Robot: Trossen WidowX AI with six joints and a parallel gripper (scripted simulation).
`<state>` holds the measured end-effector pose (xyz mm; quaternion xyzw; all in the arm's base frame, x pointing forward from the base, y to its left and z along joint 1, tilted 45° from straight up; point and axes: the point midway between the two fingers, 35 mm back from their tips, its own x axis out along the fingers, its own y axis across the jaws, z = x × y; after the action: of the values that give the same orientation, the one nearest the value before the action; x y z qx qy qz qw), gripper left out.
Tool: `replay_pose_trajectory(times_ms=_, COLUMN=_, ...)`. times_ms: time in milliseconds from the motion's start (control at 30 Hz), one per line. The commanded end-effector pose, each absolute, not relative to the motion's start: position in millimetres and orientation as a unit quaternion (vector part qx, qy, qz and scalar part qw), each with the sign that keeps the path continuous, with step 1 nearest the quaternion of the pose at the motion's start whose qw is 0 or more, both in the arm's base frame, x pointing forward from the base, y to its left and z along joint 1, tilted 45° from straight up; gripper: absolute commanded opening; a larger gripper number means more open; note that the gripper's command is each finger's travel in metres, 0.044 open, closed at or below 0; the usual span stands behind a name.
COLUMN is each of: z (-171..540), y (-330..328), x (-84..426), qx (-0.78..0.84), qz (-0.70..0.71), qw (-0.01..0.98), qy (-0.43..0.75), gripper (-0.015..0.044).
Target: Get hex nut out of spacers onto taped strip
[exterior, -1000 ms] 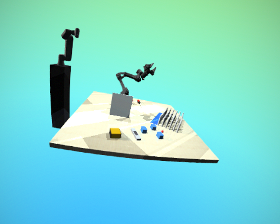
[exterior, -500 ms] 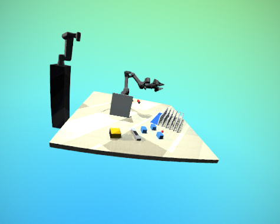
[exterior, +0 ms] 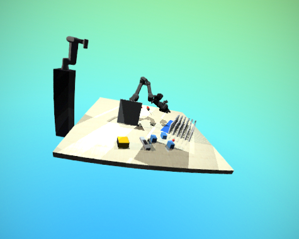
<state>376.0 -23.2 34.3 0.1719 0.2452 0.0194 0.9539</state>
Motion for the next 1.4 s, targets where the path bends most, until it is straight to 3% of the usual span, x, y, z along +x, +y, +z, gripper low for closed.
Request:
replay_pose_trajectory(times_ms=0, z=29.9, y=-18.4, x=373.5, qx=0.179, qz=0.027, qw=0.950, qy=0.253, gripper=0.0440)
replay_pose_trajectory(times_ms=1033, z=30.4, y=-17.6, x=373.8, qx=0.180, qz=0.028, qw=0.950, qy=0.253, gripper=0.0440)
replay_pose_trajectory(times_ms=1367, z=67.3, y=48.6, x=392.9, qx=0.245, qz=0.087, qw=0.931, qy=0.255, gripper=0.0440)
